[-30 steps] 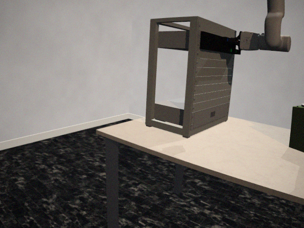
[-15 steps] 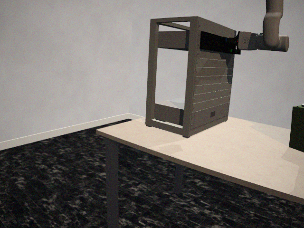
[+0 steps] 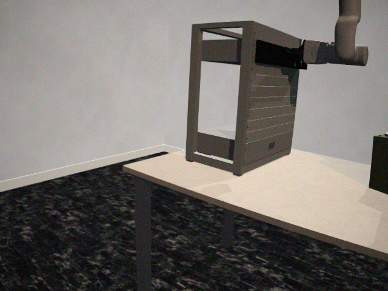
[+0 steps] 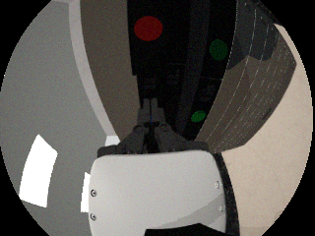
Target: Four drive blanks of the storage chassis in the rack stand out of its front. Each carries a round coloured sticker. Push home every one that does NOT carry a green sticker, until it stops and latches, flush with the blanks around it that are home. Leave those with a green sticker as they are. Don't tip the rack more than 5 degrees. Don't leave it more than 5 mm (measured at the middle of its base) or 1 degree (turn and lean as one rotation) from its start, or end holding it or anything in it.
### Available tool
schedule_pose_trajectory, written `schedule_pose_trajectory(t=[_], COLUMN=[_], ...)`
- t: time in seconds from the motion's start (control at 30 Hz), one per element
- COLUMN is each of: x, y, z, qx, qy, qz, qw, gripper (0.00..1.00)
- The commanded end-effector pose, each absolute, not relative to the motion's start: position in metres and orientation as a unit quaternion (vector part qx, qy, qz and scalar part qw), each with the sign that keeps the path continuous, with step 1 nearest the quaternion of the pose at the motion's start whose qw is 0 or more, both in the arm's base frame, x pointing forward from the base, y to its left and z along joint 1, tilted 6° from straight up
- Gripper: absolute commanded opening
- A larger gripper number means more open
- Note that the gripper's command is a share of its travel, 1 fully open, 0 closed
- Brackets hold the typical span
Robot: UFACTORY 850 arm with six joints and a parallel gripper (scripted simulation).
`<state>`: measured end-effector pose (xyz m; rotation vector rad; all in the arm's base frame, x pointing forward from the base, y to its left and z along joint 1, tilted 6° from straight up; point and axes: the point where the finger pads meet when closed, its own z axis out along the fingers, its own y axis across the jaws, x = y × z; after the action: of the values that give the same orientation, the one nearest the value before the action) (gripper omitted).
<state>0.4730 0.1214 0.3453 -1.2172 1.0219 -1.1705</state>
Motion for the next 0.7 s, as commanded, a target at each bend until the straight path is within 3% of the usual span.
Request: schedule_pose_trajectory(t=[0.0,0.67], x=[0.4739,0.4769], y=[0.1217,0.1220], z=[0.3460,0.3463], qx=[-0.514,-0.514], qy=[0.432,0.432], qz=[-0.495,-0.495], qw=[0.552,0.552], gripper=[0.00,0.00])
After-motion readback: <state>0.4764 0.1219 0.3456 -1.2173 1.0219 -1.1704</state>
